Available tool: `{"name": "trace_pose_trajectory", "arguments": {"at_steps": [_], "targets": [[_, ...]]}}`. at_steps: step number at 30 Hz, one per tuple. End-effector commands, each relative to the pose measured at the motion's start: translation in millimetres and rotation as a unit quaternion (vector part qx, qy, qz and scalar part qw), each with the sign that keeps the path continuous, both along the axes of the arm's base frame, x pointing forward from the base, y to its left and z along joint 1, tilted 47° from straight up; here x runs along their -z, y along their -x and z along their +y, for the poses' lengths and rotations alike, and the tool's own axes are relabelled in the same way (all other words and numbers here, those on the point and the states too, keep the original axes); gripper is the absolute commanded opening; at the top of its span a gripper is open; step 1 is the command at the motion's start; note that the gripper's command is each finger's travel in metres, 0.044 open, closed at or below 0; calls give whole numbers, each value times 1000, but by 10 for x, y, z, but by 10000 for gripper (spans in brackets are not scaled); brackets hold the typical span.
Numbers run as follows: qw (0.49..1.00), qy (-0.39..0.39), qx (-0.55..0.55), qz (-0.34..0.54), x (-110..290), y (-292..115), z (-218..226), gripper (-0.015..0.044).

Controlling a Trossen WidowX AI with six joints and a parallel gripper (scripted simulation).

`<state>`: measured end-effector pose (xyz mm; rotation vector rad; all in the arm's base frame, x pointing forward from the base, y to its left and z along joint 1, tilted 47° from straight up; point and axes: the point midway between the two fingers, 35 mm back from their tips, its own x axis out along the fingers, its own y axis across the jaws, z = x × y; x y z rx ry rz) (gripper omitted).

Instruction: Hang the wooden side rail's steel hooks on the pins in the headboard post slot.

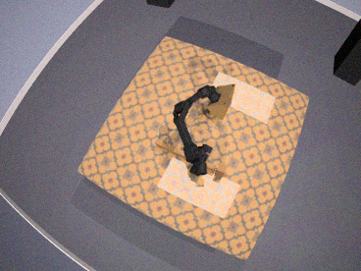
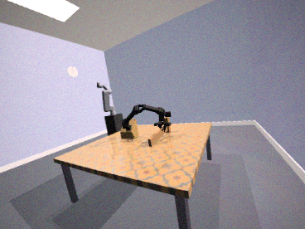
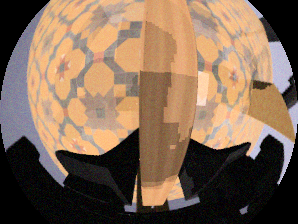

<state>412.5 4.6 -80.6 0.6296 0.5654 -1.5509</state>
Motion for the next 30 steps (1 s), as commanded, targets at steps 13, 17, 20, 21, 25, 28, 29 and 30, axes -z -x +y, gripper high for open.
{"name": "trace_pose_trajectory", "arguments": {"at_steps": [13, 17, 20, 21, 25, 28, 29, 30], "targets": [[1000, -3, -7, -7, -31, -40, 107, 0], [1000, -3, -7, -7, -26, -42, 108, 0], [1000, -3, -7, -7, -22, -39, 108, 0], [1000, -3, -7, -7, -20, -38, 108, 0], [1000, -3, -7, -7, -14, -36, 108, 0], [1000, -3, -7, -7, -9, -35, 108, 0], [1000, -3, -7, -7, -8, -35, 108, 0], [1000, -3, -7, -7, -6, -36, 108, 0]]}}
